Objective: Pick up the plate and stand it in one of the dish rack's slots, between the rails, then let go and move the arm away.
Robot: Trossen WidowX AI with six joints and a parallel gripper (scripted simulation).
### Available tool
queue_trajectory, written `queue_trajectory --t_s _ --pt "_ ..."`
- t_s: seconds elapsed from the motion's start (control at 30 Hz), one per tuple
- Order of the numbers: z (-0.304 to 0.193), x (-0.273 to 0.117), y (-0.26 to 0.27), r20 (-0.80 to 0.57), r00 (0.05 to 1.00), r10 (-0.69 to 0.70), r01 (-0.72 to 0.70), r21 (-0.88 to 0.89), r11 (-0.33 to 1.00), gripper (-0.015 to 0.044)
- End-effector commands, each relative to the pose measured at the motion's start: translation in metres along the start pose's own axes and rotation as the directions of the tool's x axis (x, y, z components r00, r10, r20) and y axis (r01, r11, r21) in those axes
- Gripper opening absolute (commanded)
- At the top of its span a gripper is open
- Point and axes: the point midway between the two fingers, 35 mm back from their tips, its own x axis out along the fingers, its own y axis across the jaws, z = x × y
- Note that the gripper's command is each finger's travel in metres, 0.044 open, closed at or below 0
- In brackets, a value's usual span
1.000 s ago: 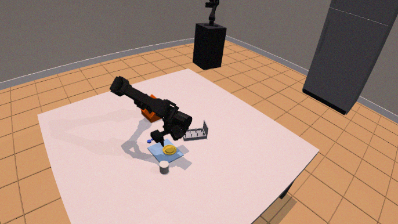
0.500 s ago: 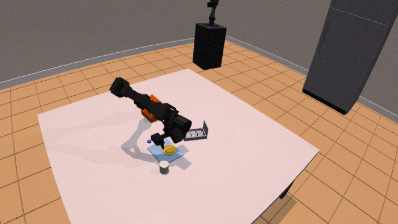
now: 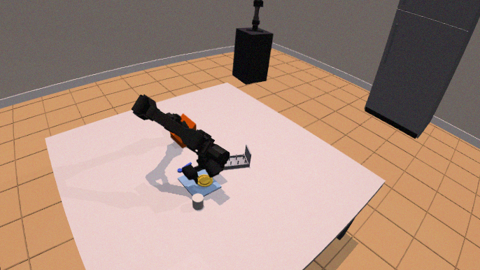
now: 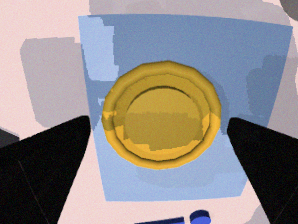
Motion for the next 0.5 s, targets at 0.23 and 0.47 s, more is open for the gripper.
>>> queue_trajectory --t_s 0.23,0.47 --pt "-0.002 0.016 -0.001 0.001 1.000 -0.006 0.006 -0.007 1.000 0.0400" --pt "-0.002 0.016 -0.001 0.001 1.000 -0.006 0.006 -0.007 1.000 0.0394"
